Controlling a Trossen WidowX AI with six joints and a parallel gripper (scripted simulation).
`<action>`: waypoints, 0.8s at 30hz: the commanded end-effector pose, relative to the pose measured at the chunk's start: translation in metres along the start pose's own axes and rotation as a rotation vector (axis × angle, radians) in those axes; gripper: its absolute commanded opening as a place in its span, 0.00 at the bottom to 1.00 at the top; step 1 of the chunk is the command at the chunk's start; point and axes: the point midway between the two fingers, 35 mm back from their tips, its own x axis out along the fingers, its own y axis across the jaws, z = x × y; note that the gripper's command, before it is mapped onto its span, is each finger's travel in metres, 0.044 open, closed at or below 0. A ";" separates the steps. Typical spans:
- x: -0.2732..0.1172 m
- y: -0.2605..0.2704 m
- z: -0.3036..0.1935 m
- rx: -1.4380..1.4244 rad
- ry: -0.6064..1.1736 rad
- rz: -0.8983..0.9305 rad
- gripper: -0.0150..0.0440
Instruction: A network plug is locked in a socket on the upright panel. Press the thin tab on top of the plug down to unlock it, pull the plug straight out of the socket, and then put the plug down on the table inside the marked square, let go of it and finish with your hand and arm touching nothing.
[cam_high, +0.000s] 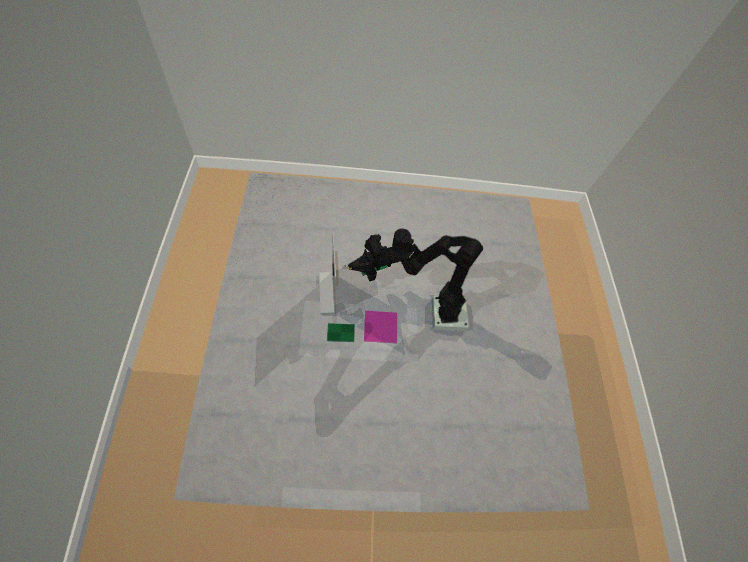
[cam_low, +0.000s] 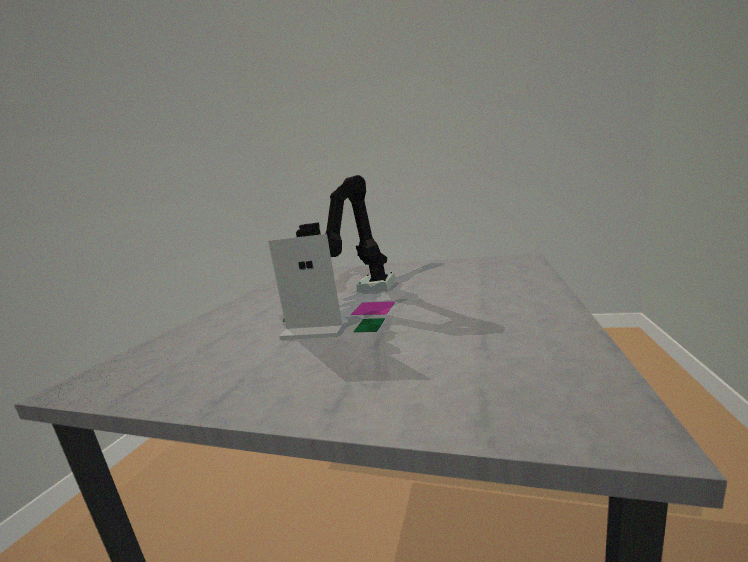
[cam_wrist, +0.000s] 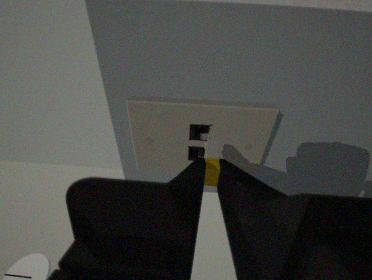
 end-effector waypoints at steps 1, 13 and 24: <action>-0.004 0.002 -0.001 -0.009 -0.001 0.004 0.25; -0.014 0.002 -0.003 -0.008 -0.001 0.003 0.25; -0.022 0.002 -0.005 -0.008 -0.001 0.003 0.25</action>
